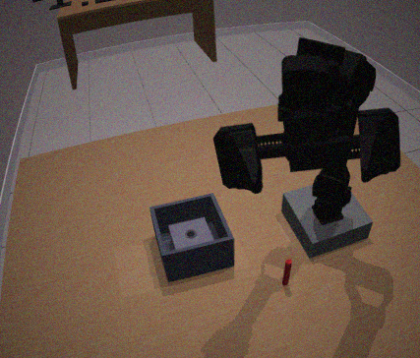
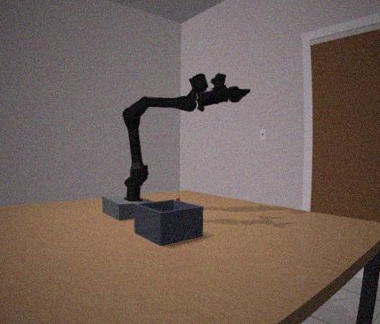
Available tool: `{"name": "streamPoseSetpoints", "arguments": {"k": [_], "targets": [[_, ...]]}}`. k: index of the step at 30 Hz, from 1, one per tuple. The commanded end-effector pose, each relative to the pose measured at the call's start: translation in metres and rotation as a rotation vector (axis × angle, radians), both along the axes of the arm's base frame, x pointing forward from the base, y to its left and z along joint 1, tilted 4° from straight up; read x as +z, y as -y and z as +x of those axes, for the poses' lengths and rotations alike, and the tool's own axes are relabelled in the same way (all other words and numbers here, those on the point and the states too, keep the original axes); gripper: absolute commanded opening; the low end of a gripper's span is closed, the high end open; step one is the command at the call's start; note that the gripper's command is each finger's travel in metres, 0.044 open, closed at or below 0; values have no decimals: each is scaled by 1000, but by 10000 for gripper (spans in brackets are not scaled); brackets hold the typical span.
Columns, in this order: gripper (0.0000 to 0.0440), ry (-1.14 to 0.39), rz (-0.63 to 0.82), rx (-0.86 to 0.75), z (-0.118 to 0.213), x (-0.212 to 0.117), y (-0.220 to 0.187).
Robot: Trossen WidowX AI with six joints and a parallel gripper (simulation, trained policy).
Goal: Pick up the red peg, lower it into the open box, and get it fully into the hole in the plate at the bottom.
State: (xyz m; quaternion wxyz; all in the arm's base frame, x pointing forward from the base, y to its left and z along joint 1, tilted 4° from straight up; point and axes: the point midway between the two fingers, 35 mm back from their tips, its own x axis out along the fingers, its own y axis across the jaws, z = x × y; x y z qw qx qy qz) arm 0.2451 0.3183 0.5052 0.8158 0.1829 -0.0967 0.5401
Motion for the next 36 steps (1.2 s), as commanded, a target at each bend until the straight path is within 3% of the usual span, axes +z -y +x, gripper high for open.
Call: {"name": "streamPoseSetpoints", "arguments": {"k": [1,17,36], "targets": [[440,-131,-59,-36,11,-35,-1],[440,-610,-295,-177,26,-170,14],[440,-1184,-501,-422,0,-305,77]]}}
